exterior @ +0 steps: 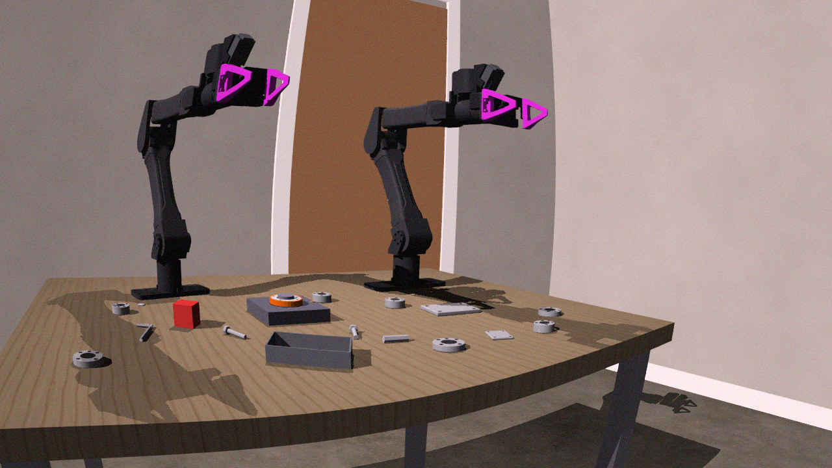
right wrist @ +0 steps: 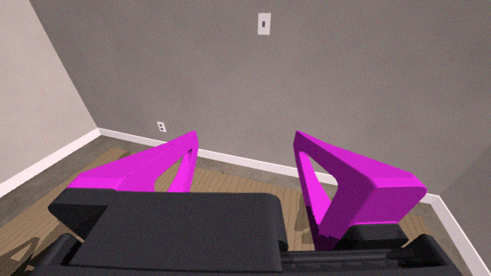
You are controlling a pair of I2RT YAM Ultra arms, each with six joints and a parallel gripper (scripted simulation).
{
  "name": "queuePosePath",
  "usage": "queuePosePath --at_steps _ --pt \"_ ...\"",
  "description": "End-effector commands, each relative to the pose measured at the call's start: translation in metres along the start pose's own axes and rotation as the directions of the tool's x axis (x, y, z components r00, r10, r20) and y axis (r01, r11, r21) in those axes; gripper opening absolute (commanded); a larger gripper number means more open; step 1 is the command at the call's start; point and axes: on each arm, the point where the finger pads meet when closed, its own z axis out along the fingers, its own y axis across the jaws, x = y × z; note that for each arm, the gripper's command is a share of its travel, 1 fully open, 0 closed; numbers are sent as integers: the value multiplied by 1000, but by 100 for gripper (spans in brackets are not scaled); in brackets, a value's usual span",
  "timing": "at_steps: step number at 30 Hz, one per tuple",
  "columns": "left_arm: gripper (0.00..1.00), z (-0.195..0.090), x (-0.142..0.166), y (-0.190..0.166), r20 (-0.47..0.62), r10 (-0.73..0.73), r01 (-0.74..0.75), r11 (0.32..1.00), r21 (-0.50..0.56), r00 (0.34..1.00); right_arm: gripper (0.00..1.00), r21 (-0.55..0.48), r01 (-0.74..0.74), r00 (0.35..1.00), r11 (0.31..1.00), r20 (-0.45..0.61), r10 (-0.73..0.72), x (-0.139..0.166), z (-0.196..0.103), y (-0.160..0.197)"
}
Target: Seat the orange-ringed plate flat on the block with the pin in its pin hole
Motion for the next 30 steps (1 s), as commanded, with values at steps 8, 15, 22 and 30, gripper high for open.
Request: queuePosePath --at_steps 8,15,22,30 --pt "100 0 4 -3 -13 -3 3 1000 10 1000 78 11 3 997 1000 76 -4 -33 -12 -5" --pt "100 1 -1 -5 -5 -3 3 1000 14 1000 78 -5 9 999 1000 40 -9 -21 -3 0" --pt "100 0 -3 0 6 -3 3 1000 1 1000 78 -8 5 1000 1000 5 -5 -8 0 0" --pt "100 3 -3 0 1 -3 3 1000 0 1000 78 -2 7 1000 1000 16 -7 -14 1 -2"
